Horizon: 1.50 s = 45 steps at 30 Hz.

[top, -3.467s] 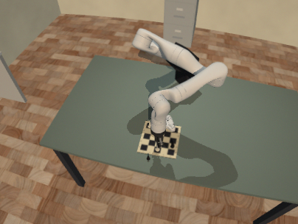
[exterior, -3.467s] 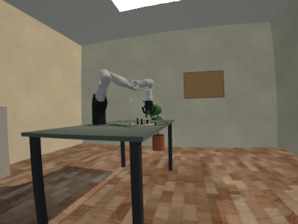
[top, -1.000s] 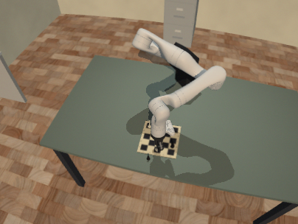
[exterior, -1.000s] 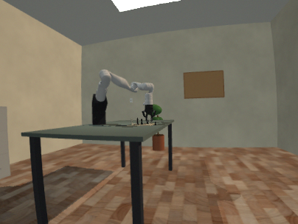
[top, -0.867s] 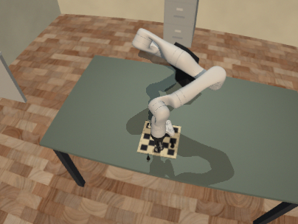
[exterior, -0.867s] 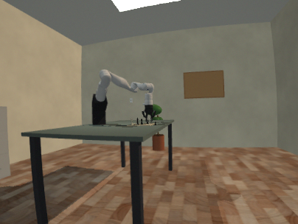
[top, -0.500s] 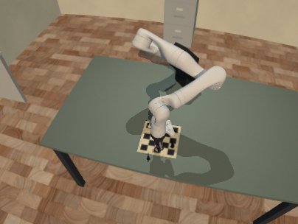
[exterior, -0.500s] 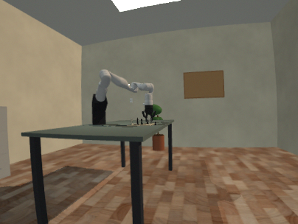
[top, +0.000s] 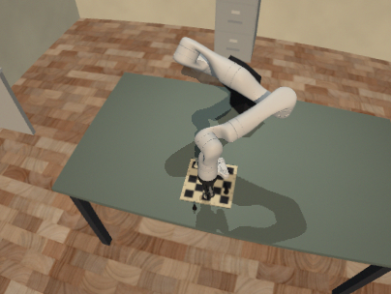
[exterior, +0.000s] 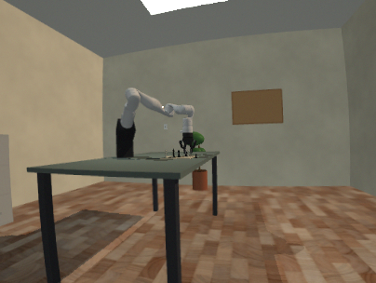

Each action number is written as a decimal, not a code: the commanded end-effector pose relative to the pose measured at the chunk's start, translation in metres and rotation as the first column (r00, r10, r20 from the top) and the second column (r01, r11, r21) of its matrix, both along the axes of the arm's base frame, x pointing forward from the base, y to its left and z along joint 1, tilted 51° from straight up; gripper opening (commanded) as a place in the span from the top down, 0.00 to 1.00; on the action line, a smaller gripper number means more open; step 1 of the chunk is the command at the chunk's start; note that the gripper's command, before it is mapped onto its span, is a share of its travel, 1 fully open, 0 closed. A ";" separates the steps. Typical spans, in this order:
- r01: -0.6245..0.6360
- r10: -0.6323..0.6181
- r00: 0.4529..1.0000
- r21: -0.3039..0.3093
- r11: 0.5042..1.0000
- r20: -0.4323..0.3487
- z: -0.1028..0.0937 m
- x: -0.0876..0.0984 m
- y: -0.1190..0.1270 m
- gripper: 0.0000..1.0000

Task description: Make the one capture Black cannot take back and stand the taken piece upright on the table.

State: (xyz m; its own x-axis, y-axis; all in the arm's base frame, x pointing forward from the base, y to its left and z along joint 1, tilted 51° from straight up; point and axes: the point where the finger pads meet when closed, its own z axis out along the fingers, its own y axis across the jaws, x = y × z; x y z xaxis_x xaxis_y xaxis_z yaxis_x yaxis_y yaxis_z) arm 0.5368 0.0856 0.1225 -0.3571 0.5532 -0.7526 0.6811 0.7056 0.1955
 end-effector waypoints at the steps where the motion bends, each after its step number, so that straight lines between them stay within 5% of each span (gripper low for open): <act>1: -0.001 0.001 1.000 0.001 1.000 0.001 0.001 0.000 0.001 0.59; 9: -0.001 0.001 1.000 0.001 1.000 0.001 0.001 0.000 0.001 0.59; 10: -0.001 0.001 1.000 0.001 1.000 0.001 0.001 0.000 0.001 1.00; 45: -0.001 0.001 1.000 0.001 1.000 0.001 0.001 0.000 0.001 1.00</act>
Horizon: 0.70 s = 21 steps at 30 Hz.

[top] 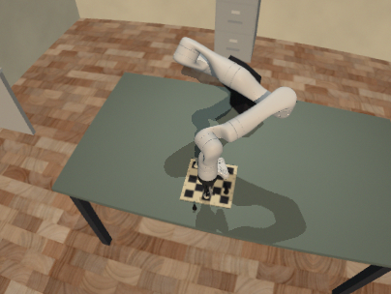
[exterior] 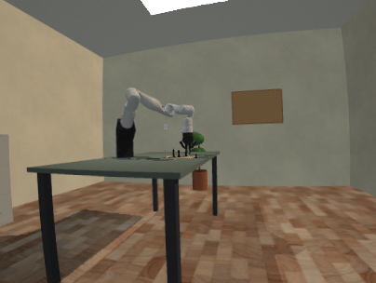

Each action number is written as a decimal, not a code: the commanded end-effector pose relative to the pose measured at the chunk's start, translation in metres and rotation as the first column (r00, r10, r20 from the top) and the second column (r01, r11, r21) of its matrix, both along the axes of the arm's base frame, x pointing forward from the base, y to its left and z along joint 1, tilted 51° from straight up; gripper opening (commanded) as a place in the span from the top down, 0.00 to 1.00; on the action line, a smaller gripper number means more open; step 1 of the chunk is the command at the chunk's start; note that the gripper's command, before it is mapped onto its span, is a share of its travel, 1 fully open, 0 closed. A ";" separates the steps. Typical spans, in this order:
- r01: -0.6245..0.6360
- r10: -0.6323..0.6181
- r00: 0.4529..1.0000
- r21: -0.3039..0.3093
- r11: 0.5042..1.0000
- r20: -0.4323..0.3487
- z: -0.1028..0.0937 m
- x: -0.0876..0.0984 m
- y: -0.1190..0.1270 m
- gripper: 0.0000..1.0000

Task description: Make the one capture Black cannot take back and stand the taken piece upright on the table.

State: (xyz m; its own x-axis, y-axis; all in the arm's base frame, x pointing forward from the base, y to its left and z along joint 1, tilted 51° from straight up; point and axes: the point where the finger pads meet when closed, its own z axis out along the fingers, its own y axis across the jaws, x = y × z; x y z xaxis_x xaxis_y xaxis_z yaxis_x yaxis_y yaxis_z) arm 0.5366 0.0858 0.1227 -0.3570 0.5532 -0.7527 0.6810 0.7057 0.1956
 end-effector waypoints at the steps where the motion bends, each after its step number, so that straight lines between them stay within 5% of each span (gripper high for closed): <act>1: -0.001 0.001 1.000 0.001 1.000 0.001 0.001 -0.001 0.001 1.00; 21: -0.001 0.001 1.000 0.001 1.000 0.001 0.062 -0.063 0.044 1.00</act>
